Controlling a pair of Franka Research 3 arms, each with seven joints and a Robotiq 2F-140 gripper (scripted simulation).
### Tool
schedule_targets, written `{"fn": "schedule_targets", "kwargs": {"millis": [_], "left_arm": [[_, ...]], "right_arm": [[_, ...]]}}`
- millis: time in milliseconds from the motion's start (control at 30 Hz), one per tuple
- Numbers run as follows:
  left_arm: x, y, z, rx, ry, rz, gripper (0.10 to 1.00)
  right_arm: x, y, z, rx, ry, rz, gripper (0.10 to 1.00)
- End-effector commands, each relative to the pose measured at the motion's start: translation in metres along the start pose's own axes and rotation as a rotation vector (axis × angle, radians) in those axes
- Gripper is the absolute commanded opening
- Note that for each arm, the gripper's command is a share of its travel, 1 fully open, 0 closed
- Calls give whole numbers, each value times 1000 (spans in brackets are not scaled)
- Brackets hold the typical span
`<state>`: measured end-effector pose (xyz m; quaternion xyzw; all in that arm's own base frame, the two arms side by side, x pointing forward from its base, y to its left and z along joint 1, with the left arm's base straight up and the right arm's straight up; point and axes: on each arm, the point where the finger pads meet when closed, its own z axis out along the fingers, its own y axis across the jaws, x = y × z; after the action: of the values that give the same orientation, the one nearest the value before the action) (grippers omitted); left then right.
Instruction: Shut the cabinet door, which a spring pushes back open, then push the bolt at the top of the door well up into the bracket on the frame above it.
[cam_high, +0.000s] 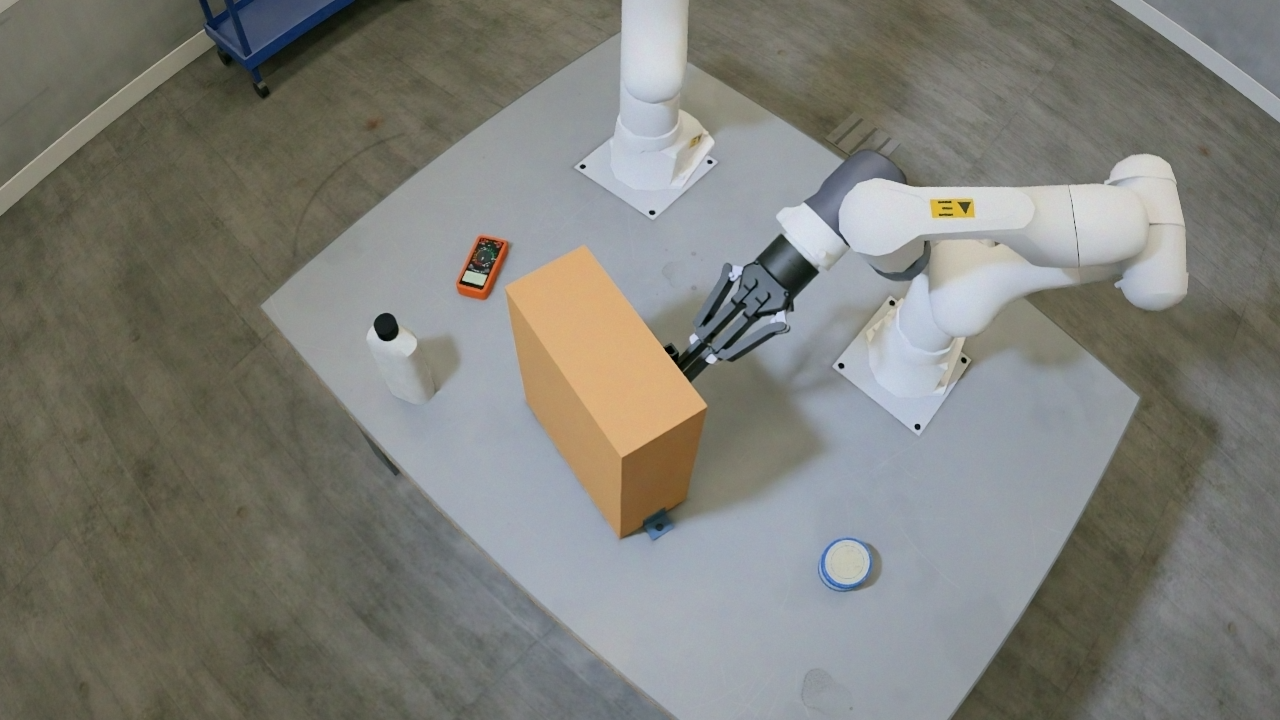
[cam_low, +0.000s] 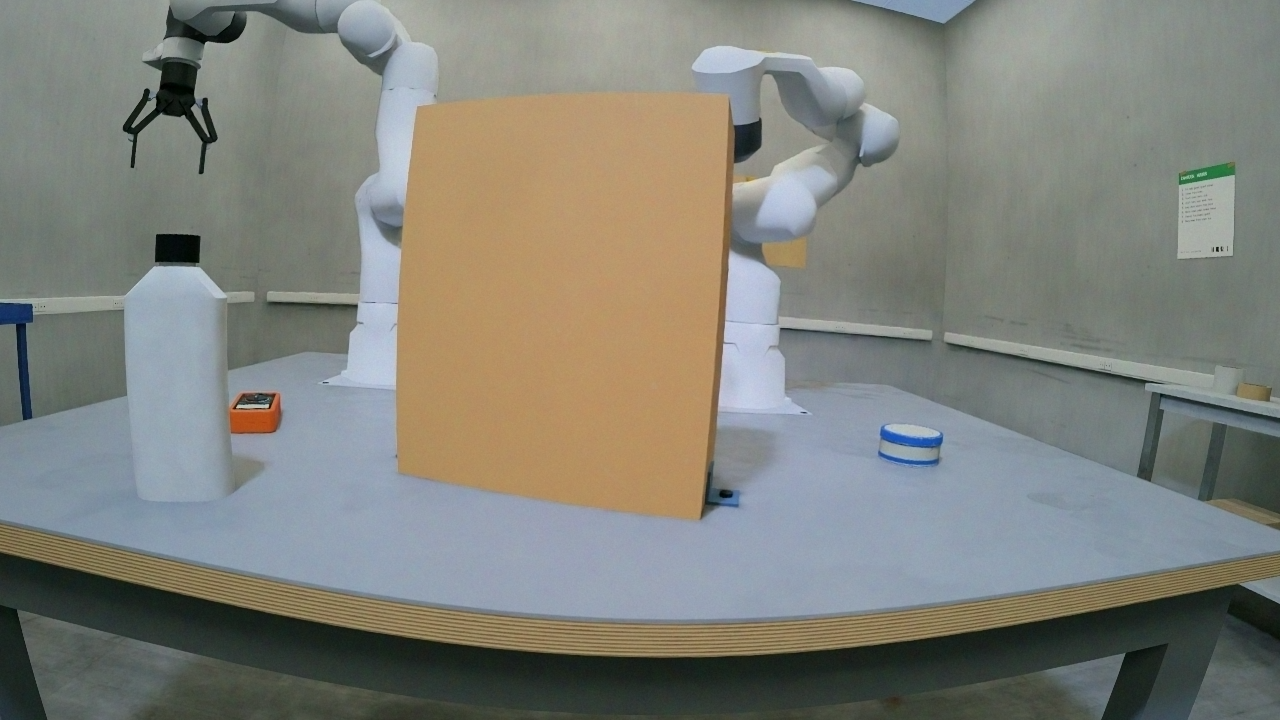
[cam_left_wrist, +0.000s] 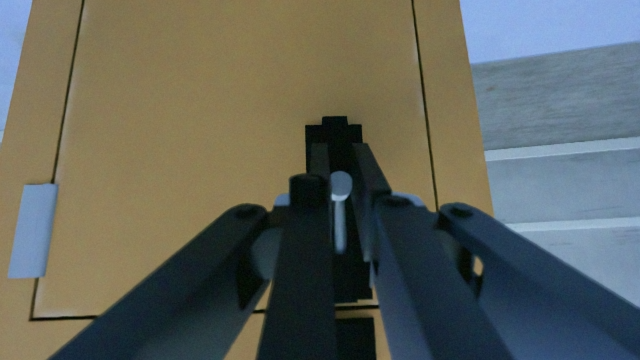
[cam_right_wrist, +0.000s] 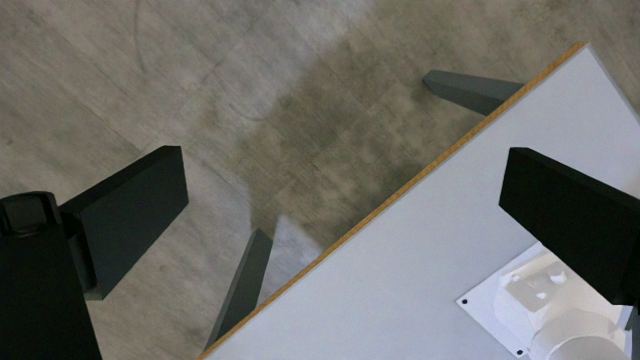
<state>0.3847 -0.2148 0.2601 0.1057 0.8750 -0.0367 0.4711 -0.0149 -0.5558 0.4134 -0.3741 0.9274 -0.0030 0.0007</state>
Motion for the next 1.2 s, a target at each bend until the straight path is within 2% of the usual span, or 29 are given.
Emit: {"fn": "schedule_targets", "kwargs": {"millis": [0,1167], "left_arm": [[4,0,-1,51,-64,-10,99],[-3,1,-5,51,-64,-10,99]], "right_arm": [[0,0,0,0,0,0,1000],[0,0,0,0,0,0,1000]]}}
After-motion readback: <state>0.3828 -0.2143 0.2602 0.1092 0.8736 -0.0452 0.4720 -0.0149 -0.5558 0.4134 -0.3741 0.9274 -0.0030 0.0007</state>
